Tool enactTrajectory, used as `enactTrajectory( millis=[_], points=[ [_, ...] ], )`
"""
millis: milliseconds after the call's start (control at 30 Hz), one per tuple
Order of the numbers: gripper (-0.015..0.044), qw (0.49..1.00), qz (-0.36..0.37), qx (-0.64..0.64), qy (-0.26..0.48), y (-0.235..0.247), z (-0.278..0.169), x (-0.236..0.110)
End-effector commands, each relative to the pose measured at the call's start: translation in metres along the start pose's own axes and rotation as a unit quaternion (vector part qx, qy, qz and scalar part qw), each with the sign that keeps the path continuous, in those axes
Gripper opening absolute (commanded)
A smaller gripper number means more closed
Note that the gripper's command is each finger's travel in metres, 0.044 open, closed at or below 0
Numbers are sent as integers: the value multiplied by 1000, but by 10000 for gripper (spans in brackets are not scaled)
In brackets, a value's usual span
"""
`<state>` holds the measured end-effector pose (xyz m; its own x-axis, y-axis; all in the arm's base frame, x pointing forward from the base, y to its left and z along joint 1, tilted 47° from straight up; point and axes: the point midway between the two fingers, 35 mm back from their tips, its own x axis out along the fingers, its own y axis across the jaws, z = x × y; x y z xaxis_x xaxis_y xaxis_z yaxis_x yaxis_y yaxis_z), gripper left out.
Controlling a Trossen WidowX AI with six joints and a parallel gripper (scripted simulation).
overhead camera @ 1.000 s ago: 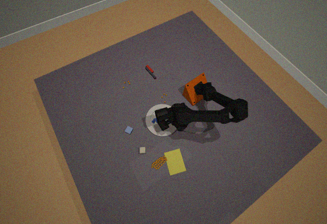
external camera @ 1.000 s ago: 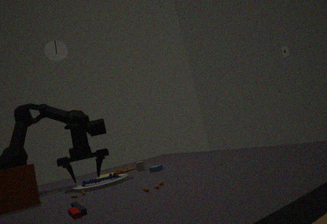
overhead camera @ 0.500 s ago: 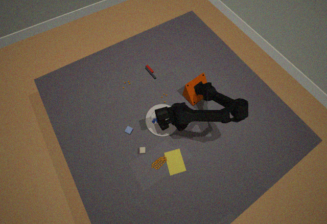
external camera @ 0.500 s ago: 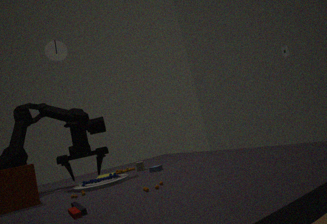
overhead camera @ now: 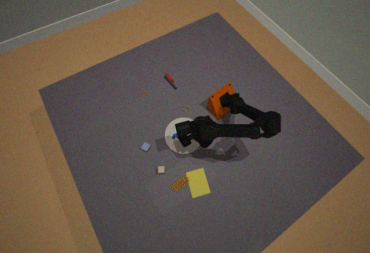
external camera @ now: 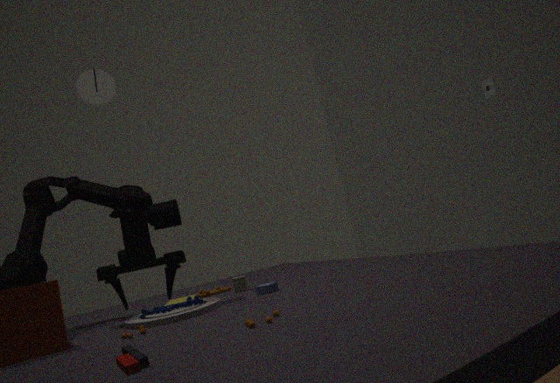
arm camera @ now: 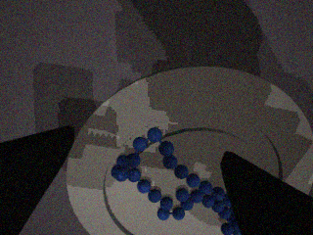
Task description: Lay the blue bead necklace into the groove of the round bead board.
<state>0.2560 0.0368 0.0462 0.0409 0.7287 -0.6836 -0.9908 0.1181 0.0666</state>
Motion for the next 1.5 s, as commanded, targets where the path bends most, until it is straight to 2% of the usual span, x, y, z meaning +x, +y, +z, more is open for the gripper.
enactTrajectory(
  millis=[0, 67, 200, 300, 400, 567, 1033, 1467],
  points=[
    [440, 1000, 0, -2, 2, 0, 0, 0],
    [387, 999, 0, 32, 2, 0, -1, -1],
    [282, 973, -1, 232, 4, -1, -9, -5],
    [204, 923, -1, 384, 4, -2, -14, -8],
    [125, 851, -2, 525, 4, -2, -20, -12],
    [120, 693, -3, 720, 3, -2, -29, -17],
    [120, 407, -3, 913, 1, -2, -40, -24],
    [120, 399, -2, 917, 1, -2, -40, -24]
  ],
)
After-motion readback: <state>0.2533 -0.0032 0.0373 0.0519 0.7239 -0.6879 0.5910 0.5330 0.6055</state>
